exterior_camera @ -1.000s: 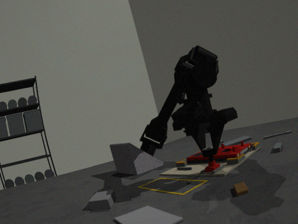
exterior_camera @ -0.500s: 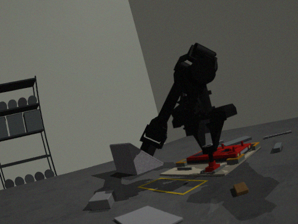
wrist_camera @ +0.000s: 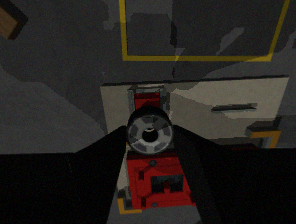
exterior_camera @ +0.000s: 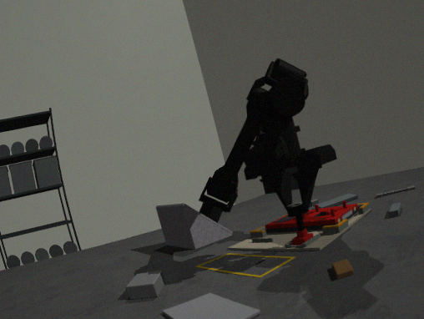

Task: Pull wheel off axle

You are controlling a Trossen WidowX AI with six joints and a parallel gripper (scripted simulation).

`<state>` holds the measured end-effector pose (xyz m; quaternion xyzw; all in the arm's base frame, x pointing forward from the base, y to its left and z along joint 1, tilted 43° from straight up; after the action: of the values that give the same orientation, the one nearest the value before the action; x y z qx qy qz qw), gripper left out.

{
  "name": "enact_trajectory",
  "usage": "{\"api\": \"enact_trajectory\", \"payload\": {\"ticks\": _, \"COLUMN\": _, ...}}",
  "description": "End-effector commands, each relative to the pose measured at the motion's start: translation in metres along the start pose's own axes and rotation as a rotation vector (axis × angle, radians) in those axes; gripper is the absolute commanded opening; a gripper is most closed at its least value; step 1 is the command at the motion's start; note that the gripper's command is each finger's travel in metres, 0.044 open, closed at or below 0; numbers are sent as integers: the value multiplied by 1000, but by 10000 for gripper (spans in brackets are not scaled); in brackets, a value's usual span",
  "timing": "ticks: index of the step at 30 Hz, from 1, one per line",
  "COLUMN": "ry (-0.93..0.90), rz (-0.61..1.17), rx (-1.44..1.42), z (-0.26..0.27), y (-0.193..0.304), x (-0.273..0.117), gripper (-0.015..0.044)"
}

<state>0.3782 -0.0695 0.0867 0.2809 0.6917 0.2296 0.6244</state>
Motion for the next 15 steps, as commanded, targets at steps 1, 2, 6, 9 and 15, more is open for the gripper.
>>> {"api": "enact_trajectory", "payload": {"ticks": 1, "ry": -1, "rz": -2, "rx": -3, "z": 0, "y": 0, "x": -2, "gripper": 0}}
{"api": "enact_trajectory", "payload": {"ticks": 2, "ry": -1, "rz": -2, "rx": -3, "z": 0, "y": 0, "x": -2, "gripper": 0}}
{"api": "enact_trajectory", "payload": {"ticks": 6, "ry": -2, "rz": -2, "rx": -2, "z": 0, "y": 0, "x": -5, "gripper": 0}}
{"api": "enact_trajectory", "payload": {"ticks": 9, "ry": -2, "rz": -2, "rx": -2, "z": 0, "y": 0, "x": -11, "gripper": 0}}
{"api": "enact_trajectory", "payload": {"ticks": 15, "ry": -2, "rz": -3, "rx": -2, "z": 0, "y": 1, "x": -30, "gripper": 0}}
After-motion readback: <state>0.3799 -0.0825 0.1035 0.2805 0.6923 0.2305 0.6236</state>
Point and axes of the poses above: the point midway between the two fingers, 35 mm back from their tips, its own x axis out along the fingers, its own z axis across the jaws, y = z × x, the point moved 7 cm from there along -x, back along the fingers, and after that the axes turned 12 degrees about x, right-handed, at the moved point
